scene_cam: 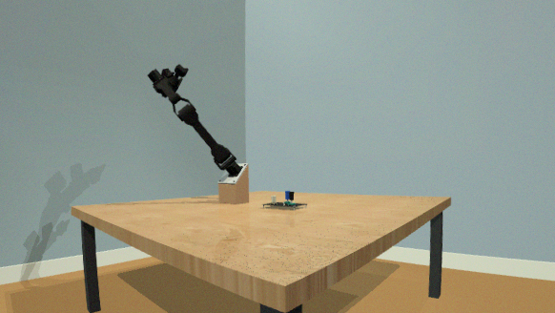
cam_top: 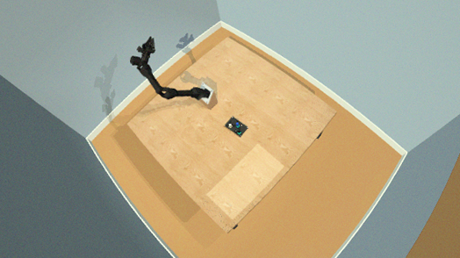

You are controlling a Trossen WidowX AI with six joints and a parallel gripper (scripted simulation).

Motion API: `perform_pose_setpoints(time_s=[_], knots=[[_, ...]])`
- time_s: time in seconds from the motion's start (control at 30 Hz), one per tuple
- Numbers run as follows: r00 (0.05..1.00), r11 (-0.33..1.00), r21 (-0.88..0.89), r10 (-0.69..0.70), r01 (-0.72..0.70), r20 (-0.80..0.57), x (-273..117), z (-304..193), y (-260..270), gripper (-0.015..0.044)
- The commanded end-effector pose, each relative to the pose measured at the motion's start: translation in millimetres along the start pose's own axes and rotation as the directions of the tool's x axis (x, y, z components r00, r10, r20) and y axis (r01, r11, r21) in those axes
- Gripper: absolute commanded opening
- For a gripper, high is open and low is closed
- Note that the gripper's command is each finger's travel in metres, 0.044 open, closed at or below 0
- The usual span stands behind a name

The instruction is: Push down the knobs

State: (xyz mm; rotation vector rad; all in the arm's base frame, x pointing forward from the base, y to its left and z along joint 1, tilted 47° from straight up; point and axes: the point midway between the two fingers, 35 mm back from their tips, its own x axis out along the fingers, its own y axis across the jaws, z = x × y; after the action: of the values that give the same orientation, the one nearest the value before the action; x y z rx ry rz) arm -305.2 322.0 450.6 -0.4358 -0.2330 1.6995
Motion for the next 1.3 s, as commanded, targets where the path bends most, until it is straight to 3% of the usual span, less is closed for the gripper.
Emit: perform_pose_setpoints(time_s=[0.0,0.47,0.87,1.27], knots=[[1.000,1.000,0.001,-0.001,0.001,-0.001,0.6,-0.5,-0.5,0.0374],[0.951,0.971,0.053,-0.215,0.232,-0.220,78.5,-81.2,-75.0,0.0006],[0.798,0.878,0.059,-0.401,0.475,-0.451,124.8,-182.6,-167.1,0.0000],[0.596,0.741,0.078,-0.466,0.667,-0.654,125.0,-290.2,-251.0,0.0000]])
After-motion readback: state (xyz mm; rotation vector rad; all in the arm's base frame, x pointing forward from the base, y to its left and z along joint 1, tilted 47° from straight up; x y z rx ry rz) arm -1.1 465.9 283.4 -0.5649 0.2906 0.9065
